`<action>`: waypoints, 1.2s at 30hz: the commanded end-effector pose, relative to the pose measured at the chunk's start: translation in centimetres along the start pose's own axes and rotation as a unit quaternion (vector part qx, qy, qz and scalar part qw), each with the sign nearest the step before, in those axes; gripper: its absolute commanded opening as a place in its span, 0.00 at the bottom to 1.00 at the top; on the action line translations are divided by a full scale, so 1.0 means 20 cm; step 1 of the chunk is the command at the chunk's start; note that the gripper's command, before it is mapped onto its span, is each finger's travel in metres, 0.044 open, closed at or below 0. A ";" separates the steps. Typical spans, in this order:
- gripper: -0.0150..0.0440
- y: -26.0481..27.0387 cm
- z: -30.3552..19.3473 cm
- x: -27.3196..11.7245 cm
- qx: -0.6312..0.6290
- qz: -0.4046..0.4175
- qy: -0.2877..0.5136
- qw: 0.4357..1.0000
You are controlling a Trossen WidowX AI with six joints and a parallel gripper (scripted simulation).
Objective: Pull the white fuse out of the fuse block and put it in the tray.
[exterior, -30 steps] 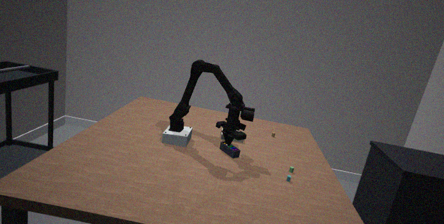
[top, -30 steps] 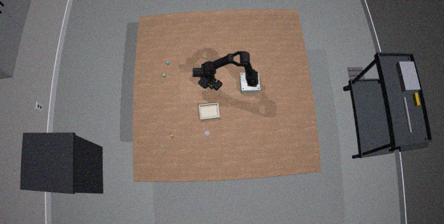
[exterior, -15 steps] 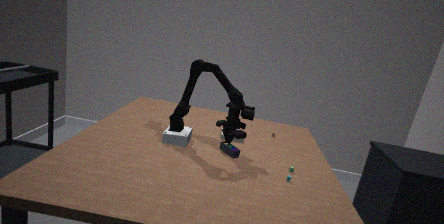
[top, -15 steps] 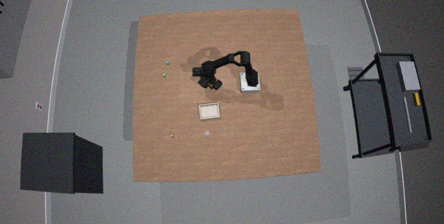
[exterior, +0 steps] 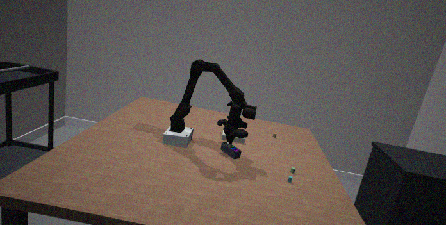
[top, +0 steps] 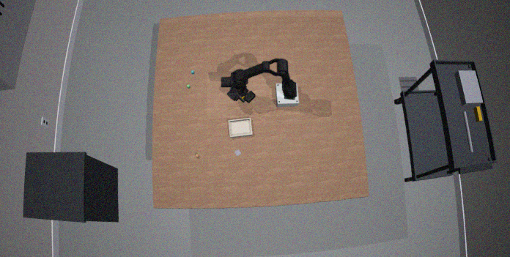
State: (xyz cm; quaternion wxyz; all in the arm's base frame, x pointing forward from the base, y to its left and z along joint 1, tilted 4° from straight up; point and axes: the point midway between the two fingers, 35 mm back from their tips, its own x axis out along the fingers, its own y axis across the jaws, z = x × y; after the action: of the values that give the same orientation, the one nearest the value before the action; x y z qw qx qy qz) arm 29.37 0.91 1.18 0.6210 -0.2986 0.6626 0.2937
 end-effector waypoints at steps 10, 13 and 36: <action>0.25 0.00 0.00 -0.04 0.001 -0.001 -0.002 1.000; 0.25 0.00 0.00 -0.05 0.001 -0.001 -0.002 1.000; 0.25 0.00 0.00 -0.10 0.002 -0.001 -0.003 1.000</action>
State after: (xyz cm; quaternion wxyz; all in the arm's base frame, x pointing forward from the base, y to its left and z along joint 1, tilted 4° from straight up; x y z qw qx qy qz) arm 29.45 0.95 2.97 0.6212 -0.2993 0.6619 0.2939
